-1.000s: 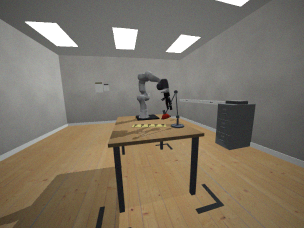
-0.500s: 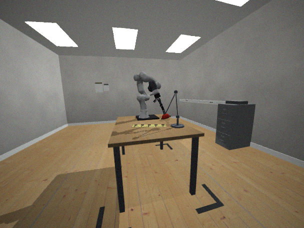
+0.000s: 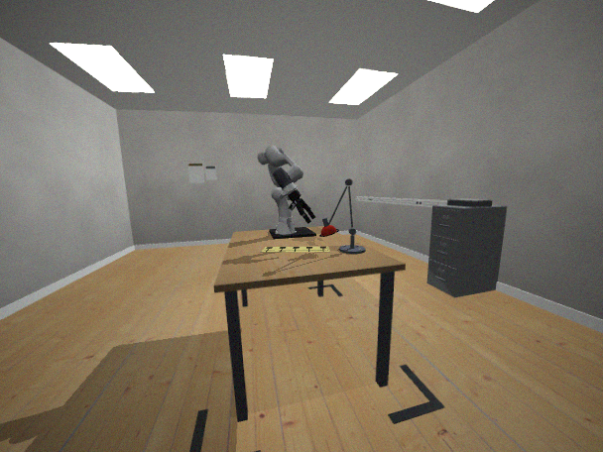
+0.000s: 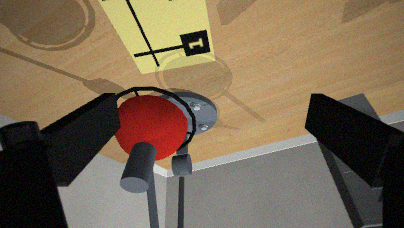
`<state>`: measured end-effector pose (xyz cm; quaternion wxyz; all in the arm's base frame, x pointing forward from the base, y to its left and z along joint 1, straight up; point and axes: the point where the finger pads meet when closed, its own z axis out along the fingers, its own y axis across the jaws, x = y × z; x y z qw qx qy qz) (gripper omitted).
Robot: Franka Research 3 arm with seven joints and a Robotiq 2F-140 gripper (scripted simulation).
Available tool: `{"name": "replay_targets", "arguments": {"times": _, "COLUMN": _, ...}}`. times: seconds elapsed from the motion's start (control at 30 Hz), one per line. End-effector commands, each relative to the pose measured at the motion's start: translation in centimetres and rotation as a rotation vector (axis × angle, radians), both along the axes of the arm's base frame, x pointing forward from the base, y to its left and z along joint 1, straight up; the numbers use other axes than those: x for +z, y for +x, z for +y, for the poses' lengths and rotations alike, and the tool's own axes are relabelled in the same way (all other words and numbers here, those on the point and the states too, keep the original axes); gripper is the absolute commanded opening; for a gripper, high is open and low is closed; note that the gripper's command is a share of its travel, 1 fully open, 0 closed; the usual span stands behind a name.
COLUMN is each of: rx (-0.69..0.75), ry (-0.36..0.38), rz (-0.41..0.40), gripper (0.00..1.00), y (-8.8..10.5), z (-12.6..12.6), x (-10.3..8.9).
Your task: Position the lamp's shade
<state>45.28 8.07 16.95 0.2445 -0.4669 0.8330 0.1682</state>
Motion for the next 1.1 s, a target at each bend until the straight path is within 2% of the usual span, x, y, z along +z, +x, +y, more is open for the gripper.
{"name": "replay_targets", "arguments": {"times": 0.0, "rx": 0.03, "ry": 0.049, "rz": -0.072, "gripper": 1.0, "y": -0.3, "z": -2.0, "x": -0.3}}
{"name": "replay_targets", "arguments": {"times": 0.1, "rx": 0.015, "ry": 0.065, "rz": -0.074, "gripper": 1.0, "y": -0.5, "z": -2.7, "x": -0.4}}
{"name": "replay_targets", "arguments": {"times": 0.6, "rx": 0.081, "ry": 0.129, "rz": -0.082, "gripper": 1.0, "y": 5.3, "z": 0.0, "x": 6.7}}
{"name": "replay_targets", "arguments": {"times": 0.67, "rx": 0.081, "ry": 0.129, "rz": -0.082, "gripper": 1.0, "y": 5.3, "z": 0.0, "x": 6.7}}
{"name": "replay_targets", "arguments": {"times": 1.07, "rx": 0.168, "ry": 0.169, "rz": -0.157, "gripper": 1.0, "y": 9.4, "z": 1.3, "x": 12.9}}
